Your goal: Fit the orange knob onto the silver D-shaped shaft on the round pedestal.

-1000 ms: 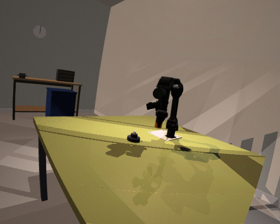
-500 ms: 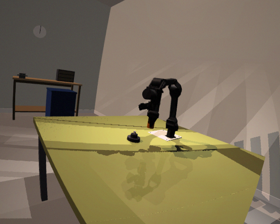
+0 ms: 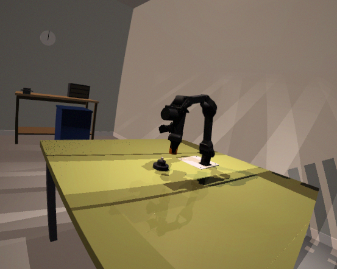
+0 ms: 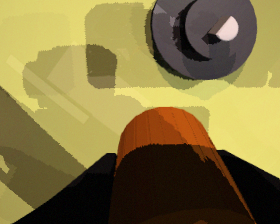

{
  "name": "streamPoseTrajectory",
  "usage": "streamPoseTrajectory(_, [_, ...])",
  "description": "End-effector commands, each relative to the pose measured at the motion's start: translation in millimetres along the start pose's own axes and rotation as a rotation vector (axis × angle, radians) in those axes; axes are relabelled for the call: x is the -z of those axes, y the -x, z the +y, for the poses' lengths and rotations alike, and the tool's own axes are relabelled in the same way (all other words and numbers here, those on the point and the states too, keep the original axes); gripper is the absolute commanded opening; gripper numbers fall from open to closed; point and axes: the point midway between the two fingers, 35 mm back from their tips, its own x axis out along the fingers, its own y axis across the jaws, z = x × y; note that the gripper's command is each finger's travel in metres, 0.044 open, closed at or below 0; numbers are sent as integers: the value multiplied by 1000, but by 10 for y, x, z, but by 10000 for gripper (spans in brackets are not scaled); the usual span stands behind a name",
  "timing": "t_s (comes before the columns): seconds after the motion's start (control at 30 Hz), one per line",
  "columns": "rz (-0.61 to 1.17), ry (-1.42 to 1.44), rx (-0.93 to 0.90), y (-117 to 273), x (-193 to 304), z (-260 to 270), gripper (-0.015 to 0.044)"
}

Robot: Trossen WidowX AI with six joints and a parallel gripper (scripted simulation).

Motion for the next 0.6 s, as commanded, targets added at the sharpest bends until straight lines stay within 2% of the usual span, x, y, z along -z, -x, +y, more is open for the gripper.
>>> streamPoseTrajectory(0.0, [2, 5, -1, -37, -87, -58, 0])
streamPoseTrajectory(0.57, [-4, 6, 1, -186, -495, -390, 0])
